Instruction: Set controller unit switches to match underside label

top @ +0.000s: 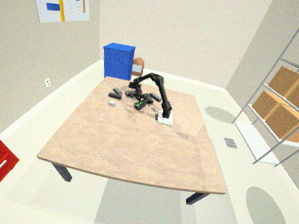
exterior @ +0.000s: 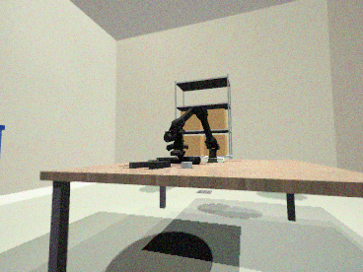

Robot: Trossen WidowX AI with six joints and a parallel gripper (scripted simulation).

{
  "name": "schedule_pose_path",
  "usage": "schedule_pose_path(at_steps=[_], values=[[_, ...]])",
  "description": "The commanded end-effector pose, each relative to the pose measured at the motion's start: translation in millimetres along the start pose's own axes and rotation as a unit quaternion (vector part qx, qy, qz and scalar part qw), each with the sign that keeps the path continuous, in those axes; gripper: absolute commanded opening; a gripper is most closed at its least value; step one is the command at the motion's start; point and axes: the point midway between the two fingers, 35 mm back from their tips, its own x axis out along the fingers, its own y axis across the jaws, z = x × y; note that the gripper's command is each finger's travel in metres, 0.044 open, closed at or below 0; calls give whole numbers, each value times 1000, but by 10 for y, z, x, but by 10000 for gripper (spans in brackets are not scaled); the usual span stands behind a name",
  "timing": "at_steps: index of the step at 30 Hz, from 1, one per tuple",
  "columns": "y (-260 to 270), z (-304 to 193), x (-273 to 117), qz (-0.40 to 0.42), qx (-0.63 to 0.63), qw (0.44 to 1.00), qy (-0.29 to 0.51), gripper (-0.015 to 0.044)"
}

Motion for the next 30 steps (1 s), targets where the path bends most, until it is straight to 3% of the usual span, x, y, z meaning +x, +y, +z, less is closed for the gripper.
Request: schedule_pose_path(at_steps=[1, 13, 18, 25, 30], values=[[8, 1, -10, 0, 0, 1000, 0, 0], [455, -22, -653, -11, -3, 1000, 5, 0], [408, 0, -649, -11, 17, 1000, 11, 0], [-86, 157, -502, -15, 200, 978, 63, 0], [-99, 159, -495, -16, 205, 977, 64, 0]])
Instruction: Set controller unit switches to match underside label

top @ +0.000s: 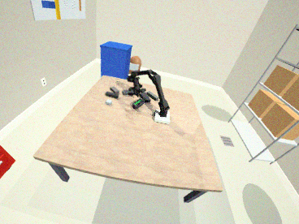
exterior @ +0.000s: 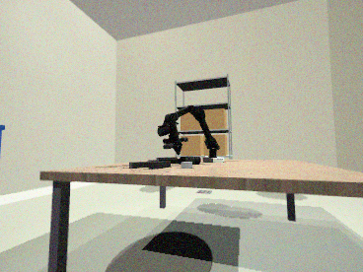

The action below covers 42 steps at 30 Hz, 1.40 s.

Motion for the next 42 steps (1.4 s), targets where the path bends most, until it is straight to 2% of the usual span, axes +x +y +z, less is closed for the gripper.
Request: schedule_pose_path(at_steps=[1, 33, 42], values=[[-15, -45, 2, 3, 6, 1000, 4, 0], [136, -45, 490, 4, 6, 1000, 4, 0], [122, -45, 505, 4, 6, 1000, 4, 0]])
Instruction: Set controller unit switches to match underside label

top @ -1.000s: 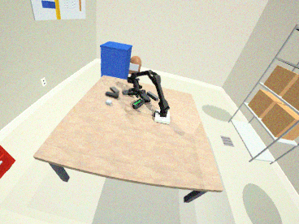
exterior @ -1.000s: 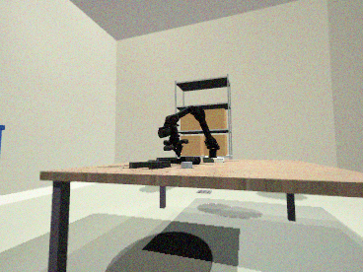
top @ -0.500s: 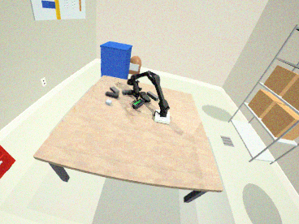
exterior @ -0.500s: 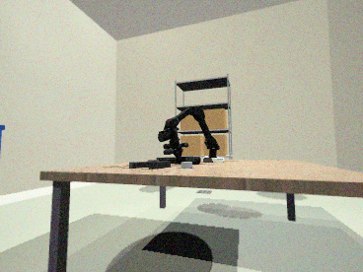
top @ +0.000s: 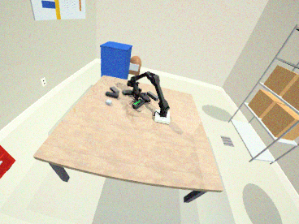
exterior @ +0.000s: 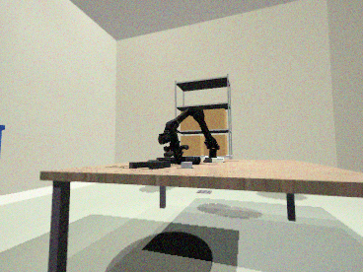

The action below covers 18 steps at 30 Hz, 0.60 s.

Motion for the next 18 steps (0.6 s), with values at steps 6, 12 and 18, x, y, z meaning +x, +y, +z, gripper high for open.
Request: schedule_pose_path(at_steps=[6, 12, 18], values=[[-30, -7, 13, 1, 3, 1000, 2, 0], [-52, -7, 20, 0, 3, 1000, 2, 0], [-75, -7, 27, 0, 3, 1000, 2, 0]])
